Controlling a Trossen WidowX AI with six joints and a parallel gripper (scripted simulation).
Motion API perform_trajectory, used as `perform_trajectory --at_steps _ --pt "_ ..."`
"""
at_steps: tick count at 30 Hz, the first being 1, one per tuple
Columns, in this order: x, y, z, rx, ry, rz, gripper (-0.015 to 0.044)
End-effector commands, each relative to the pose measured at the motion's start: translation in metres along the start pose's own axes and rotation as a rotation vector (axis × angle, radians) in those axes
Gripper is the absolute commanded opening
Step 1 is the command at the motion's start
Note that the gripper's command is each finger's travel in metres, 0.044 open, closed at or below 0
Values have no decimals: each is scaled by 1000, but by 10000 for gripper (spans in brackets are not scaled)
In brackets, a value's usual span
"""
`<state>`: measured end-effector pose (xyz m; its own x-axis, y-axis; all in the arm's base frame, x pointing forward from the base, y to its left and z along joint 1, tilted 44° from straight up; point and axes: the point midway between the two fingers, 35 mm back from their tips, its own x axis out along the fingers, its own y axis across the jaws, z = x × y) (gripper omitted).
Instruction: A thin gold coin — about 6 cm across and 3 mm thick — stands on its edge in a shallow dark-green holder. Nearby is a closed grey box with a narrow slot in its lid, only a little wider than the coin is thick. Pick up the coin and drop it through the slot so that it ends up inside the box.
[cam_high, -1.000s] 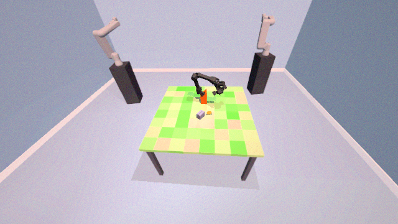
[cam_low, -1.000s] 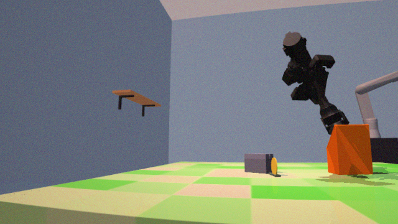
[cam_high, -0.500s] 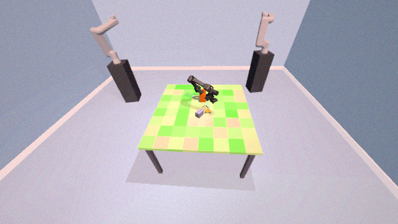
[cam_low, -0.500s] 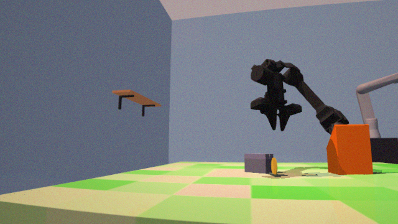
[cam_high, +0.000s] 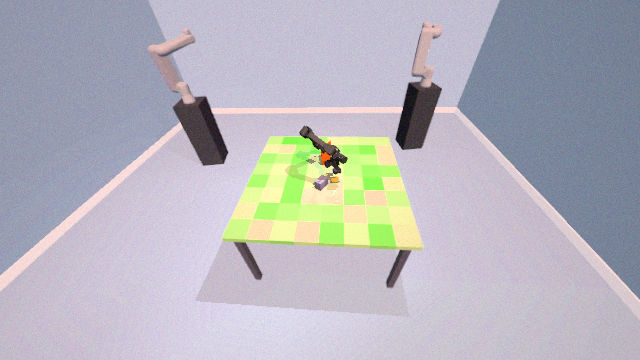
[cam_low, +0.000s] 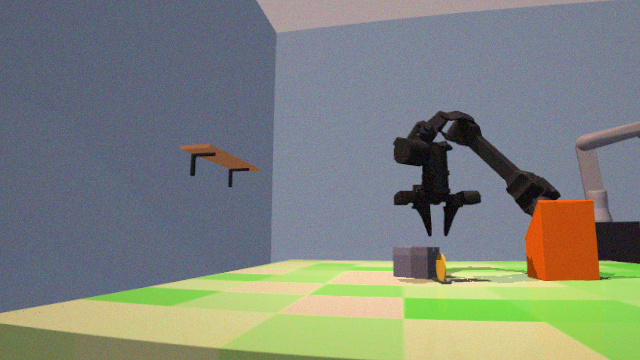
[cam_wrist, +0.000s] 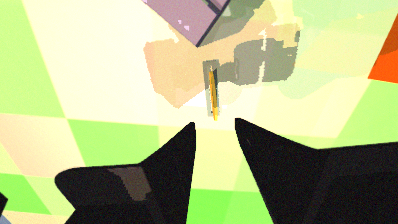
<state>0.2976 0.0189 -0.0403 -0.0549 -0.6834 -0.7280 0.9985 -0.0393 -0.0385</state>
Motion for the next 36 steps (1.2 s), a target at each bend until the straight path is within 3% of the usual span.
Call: perform_trajectory --at_steps 1,36 --pt "8 -2 0 -7 -8 -1 161" --pt "68 -3 1 -8 -9 -1 161"
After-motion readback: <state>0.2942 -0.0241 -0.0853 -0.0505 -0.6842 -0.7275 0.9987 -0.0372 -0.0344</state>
